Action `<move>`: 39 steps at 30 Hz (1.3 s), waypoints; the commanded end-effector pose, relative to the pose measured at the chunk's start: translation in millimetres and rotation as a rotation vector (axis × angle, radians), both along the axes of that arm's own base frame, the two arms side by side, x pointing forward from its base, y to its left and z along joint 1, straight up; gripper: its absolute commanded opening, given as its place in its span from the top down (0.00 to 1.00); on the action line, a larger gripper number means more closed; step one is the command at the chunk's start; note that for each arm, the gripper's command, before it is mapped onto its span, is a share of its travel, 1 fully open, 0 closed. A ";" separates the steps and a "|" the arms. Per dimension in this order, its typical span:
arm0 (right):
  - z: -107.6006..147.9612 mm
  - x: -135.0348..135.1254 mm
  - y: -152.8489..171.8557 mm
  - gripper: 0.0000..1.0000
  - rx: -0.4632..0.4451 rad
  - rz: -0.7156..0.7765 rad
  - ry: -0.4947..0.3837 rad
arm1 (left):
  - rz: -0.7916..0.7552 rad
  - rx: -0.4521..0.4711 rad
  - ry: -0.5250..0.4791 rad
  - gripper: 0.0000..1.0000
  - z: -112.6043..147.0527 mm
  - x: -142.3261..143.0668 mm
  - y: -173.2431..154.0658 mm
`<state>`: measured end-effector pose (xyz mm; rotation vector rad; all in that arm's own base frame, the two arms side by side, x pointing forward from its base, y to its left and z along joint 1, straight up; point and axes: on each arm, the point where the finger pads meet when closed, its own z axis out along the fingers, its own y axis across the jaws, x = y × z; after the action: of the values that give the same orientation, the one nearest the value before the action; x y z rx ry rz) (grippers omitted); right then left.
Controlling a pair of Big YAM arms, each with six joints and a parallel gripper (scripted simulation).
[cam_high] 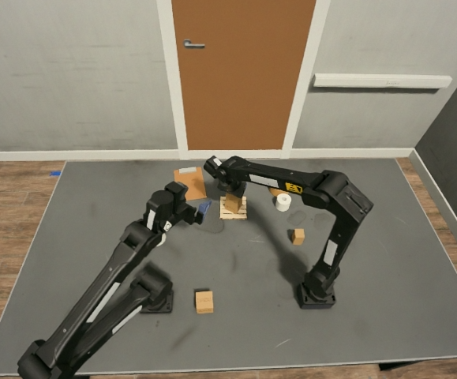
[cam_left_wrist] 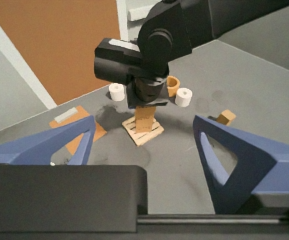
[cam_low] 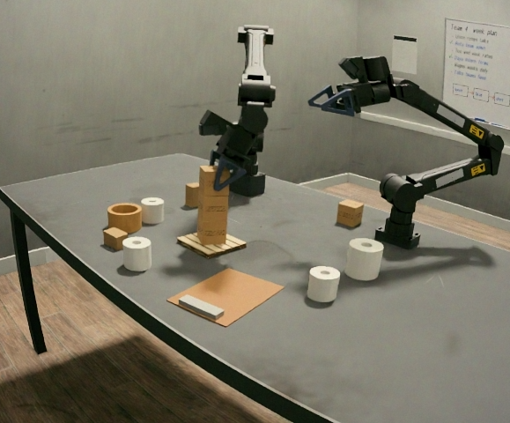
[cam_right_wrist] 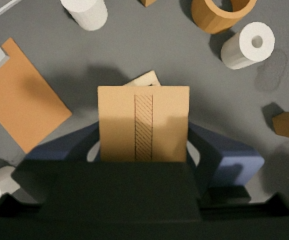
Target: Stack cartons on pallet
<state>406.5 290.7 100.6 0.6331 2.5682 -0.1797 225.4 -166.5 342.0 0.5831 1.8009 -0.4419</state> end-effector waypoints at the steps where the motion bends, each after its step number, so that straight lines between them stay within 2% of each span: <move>1: 0.7 7.1 3.2 0.45 0.011 0.005 -0.013 | -0.004 -0.007 -0.023 0.00 16.4 0.3 -0.1; 8: 5.3 4.3 3.4 0.45 0.015 0.001 -0.015 | -0.004 -0.007 -0.023 0.00 16.4 0.3 -0.1; 10: 5.3 4.3 3.4 0.23 0.015 0.001 -0.015 | -0.004 -0.007 -0.023 0.00 16.4 0.3 -0.1; 11: 5.3 4.3 3.4 0.17 0.015 0.001 -0.015 | -0.004 -0.007 -0.023 0.00 16.4 0.3 -0.1; 12: 17.1 7.1 4.0 0.17 0.035 0.005 -0.037 | -0.004 -0.007 -0.023 0.00 16.4 0.3 -0.1; 15: 22.6 3.7 3.6 0.17 0.036 0.007 -0.038 | -0.004 -0.007 -0.023 0.00 16.4 0.3 -0.1; 19: 21.3 2.8 4.1 0.17 0.037 0.003 -0.037 | -0.004 -0.007 -0.023 0.00 16.4 0.3 -0.1; 27: 40.4 -2.7 6.4 0.17 0.064 0.009 -0.063 | -0.004 -0.007 -0.023 0.00 16.4 0.3 -0.1; 28: 32.8 1.4 3.5 0.17 0.051 0.002 -0.051 | -0.004 -0.007 -0.023 0.00 16.4 0.3 -0.1; 32: 61.1 -2.8 14.4 0.17 0.079 0.003 -0.078 | -0.004 -0.007 -0.023 0.00 16.4 0.3 -0.1; 35: 61.9 -4.0 15.0 0.17 0.077 0.003 -0.076 | -0.004 -0.007 -0.023 0.00 16.4 0.3 -0.1; 39: 48.7 -3.0 20.7 0.17 0.052 0.003 -0.052 | -0.004 -0.007 -0.023 0.00 16.4 0.3 -0.1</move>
<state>395.9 294.4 138.1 0.6337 2.5415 -0.1123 225.4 -166.5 342.0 0.5831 1.8009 -0.4419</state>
